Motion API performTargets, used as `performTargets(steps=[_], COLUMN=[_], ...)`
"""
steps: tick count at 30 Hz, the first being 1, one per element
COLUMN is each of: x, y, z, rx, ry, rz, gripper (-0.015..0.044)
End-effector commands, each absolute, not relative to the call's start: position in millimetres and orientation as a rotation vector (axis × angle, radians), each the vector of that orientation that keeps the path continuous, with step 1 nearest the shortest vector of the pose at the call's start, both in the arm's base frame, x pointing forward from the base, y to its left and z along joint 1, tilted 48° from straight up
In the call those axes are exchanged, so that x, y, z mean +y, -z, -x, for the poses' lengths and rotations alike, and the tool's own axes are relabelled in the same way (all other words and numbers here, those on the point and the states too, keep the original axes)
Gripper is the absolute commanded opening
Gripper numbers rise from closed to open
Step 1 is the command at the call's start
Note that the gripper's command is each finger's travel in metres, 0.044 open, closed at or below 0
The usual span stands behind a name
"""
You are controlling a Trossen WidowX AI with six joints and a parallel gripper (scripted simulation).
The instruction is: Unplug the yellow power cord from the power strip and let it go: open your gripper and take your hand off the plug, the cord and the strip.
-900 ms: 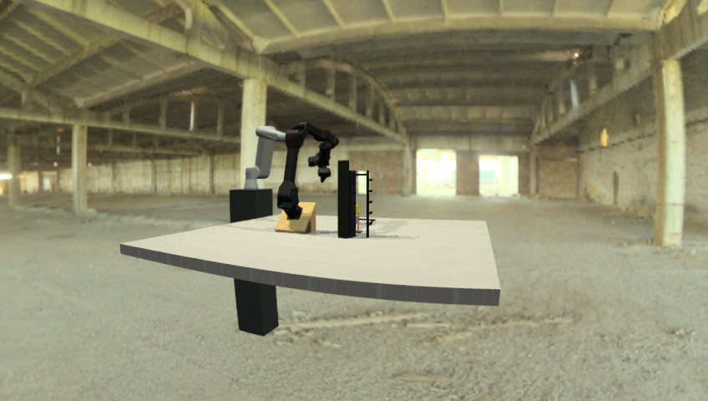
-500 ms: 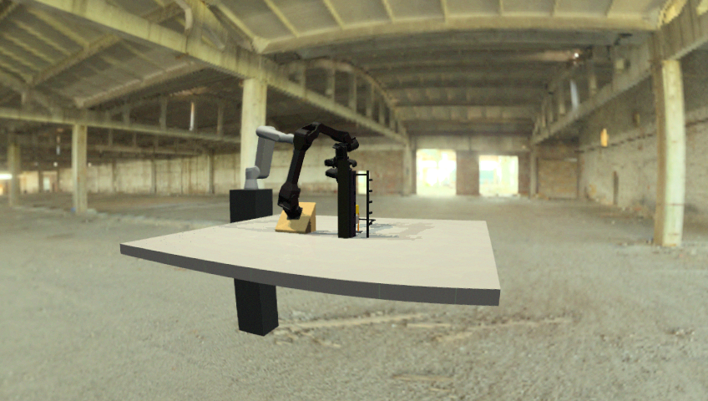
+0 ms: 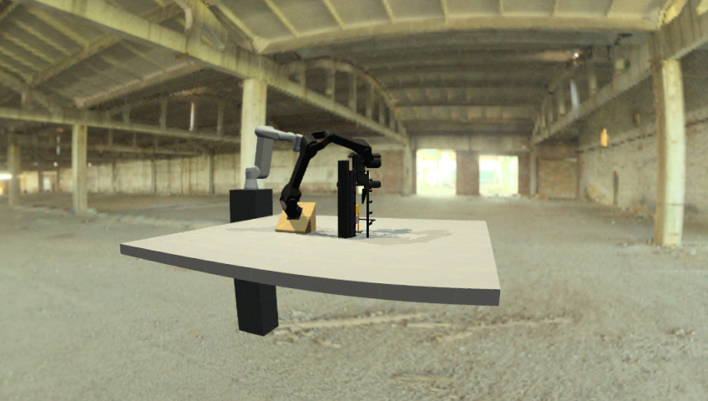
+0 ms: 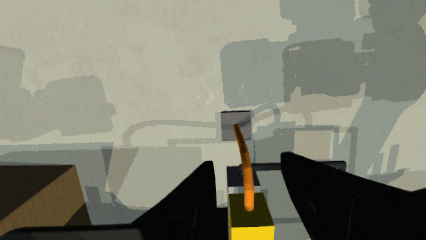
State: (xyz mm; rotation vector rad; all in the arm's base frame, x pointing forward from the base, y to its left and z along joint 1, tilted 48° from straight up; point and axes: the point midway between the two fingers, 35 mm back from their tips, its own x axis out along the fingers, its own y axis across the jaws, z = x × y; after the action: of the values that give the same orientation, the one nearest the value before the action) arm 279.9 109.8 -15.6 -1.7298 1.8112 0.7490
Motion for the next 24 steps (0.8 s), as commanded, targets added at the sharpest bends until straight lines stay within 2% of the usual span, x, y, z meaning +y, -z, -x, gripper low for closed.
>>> performTargets(steps=[1,24], x=[99.8,82.2], y=[8.9,-10.4], z=[-282.6,-281.4], rx=[1.827,1.828], ry=[-0.640,-0.640], rz=[1.716,1.717], gripper=[0.0160,0.0160])
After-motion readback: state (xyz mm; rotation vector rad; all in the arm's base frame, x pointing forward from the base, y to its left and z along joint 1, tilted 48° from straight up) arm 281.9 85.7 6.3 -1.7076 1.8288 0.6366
